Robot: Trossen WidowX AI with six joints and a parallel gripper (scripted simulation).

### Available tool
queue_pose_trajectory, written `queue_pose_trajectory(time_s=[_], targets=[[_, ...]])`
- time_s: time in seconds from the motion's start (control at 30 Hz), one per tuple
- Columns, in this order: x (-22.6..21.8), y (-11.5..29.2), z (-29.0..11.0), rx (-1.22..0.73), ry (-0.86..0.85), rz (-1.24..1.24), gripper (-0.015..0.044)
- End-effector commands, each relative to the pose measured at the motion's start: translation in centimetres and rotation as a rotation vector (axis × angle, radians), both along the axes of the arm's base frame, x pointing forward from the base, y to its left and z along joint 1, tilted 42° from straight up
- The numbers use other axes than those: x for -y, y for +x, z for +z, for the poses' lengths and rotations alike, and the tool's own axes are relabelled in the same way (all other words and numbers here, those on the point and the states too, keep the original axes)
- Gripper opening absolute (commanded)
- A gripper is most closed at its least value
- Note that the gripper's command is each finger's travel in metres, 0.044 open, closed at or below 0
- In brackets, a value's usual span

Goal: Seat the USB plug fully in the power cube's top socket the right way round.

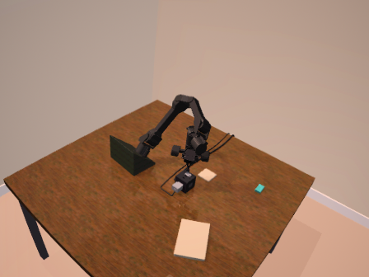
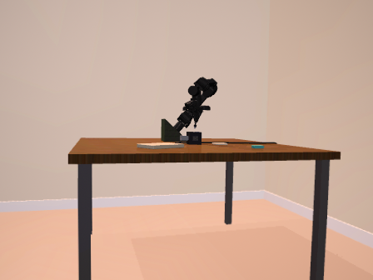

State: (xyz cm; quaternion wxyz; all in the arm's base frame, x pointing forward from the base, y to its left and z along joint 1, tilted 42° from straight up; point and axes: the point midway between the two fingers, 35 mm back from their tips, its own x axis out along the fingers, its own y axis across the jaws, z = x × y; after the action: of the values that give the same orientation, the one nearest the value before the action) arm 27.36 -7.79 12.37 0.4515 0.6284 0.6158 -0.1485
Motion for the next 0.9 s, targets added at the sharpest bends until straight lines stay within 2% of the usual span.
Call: queue_pose_trajectory(time_s=[0.0, 0.5, 0.87], targets=[[-0.02, 0.03, -0.02, -0.076, 0.022, -0.088, 0.0000], [-0.02, 0.03, -0.02, -0.324, 0.099, -0.377, 0.0000], [-0.02, 0.03, -0.02, -0.335, 0.103, -0.390, 0.0000]])
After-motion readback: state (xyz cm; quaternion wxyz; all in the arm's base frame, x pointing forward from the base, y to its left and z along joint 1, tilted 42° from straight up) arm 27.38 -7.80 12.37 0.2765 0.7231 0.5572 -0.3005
